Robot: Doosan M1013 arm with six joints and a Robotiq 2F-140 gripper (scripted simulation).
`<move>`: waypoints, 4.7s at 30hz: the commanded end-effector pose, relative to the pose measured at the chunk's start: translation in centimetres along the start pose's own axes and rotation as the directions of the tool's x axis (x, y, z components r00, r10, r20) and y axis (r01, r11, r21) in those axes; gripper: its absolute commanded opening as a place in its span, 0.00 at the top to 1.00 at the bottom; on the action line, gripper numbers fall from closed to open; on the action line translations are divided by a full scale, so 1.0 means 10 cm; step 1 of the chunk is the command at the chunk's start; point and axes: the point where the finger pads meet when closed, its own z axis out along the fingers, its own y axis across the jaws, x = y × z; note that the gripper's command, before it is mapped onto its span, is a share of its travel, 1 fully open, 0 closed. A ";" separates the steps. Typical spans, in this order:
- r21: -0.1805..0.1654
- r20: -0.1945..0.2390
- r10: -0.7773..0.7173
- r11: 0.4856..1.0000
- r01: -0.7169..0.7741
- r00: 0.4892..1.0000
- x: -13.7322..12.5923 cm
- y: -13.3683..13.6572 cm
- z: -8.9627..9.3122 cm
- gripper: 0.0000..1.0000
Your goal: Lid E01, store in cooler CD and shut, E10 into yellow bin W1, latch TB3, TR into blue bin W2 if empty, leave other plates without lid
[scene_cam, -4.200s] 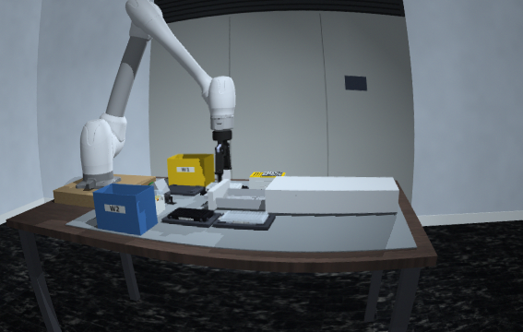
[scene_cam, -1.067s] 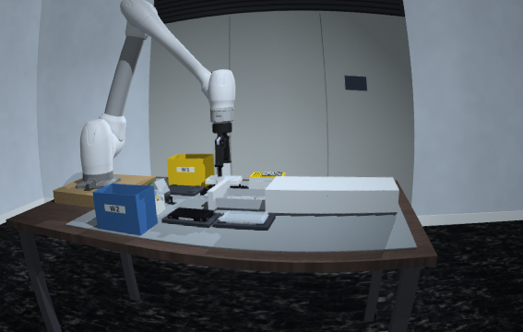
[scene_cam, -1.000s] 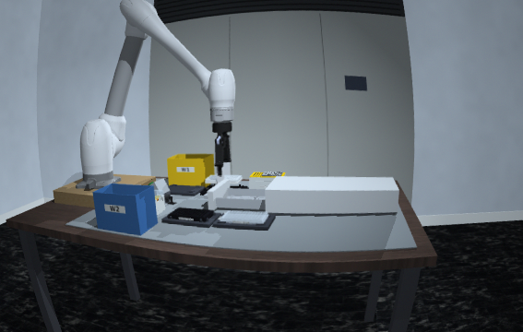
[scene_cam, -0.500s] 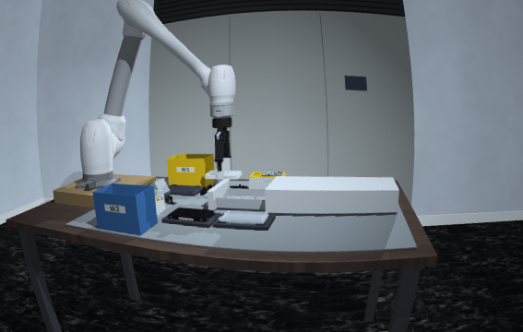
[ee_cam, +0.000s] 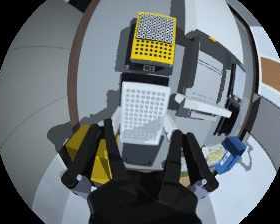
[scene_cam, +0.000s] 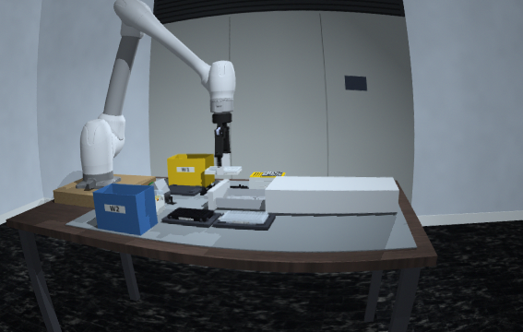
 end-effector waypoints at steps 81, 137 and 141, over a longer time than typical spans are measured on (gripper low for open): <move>0.000 0.000 -0.618 0.786 0.618 0.786 0.25 0.47 -0.62 1.00; 0.000 0.000 -0.999 0.048 0.999 0.048 0.87 1.65 -0.62 1.00; 0.000 0.000 -0.999 0.048 0.999 0.048 0.89 1.70 -0.62 1.00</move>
